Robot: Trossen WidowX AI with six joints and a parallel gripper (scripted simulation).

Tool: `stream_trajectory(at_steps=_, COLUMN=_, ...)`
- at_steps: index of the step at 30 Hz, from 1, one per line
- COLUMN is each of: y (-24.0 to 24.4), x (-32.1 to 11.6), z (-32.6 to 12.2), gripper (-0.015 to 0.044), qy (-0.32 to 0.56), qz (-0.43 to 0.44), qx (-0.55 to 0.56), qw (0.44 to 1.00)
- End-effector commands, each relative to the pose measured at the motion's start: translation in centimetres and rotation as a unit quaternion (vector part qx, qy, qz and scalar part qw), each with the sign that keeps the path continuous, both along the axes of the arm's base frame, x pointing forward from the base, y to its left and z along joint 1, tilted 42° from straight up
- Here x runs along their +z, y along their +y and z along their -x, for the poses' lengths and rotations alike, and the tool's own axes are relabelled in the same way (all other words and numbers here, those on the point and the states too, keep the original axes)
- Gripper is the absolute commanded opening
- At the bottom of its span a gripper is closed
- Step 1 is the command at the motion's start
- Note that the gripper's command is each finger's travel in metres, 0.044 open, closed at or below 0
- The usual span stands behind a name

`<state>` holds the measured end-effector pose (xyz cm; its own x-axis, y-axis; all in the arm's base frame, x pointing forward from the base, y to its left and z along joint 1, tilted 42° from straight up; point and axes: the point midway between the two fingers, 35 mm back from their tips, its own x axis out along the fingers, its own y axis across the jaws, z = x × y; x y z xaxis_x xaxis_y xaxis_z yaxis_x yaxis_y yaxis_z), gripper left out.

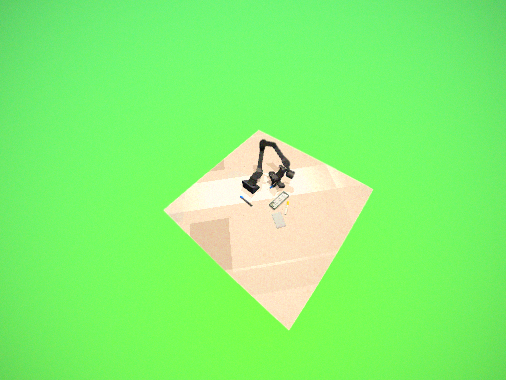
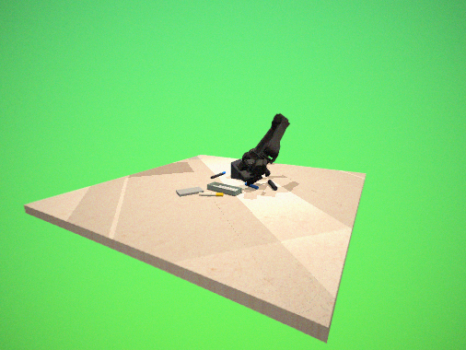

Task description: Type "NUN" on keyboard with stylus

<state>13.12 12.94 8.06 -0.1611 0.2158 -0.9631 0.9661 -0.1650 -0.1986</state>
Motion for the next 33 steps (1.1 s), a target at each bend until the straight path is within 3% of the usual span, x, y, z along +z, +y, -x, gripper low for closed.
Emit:
stream_trajectory(at_steps=1, y=0.0, x=0.0, z=0.0, gripper=0.0005, qy=0.000, qz=-0.001, qx=0.000, qw=1.000)
stream_trajectory(at_steps=29, y=-3.2, x=3.4, z=-0.2, gripper=0.0000, qy=0.005, qz=0.001, qx=0.001, qw=1.000)
stream_trajectory(at_steps=33, y=-3.3, x=3.5, z=-0.6, gripper=0.0000, qy=-0.010, qz=0.000, qx=0.057, qw=0.998)
